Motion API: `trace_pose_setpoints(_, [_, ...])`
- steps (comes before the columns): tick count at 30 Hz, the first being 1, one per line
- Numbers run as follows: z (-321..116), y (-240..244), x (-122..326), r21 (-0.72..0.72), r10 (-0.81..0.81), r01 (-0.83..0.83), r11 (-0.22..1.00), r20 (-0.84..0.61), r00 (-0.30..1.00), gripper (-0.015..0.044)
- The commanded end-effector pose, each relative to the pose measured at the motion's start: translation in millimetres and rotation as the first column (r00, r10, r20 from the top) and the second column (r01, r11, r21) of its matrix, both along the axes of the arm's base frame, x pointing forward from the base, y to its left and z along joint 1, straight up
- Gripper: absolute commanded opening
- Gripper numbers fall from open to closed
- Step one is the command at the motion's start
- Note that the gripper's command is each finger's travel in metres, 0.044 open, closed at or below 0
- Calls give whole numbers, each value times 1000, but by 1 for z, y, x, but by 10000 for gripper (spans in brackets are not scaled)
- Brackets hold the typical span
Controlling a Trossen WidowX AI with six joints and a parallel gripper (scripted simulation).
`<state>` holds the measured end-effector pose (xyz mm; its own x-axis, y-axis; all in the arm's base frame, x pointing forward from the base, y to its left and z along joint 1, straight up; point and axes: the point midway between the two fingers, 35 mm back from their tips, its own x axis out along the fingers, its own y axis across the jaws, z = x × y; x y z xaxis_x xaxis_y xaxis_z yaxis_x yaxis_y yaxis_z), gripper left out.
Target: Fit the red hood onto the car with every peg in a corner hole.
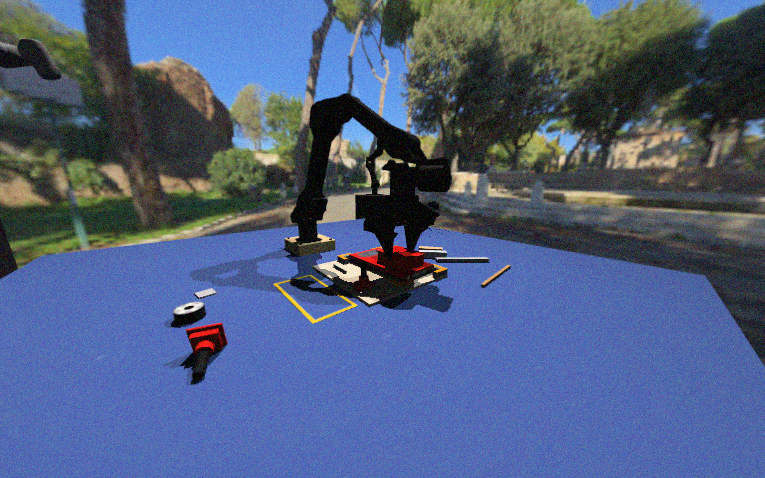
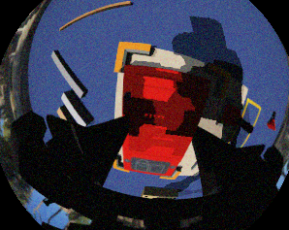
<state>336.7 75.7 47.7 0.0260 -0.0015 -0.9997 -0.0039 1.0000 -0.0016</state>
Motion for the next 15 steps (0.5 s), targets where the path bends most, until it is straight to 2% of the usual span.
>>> trace_pose_setpoints(1, [0, 0, 0, 0, 0, 0, 1000, 0, 1000, 210])
trace_pose_setpoints(10, [0, 0, 0, 0, 0, 0, 1000, 0, 1000, 440])
trace_pose_setpoints(15, [13, 0, 1, 1, 0, 0, 1000, 0, 1000, 440])
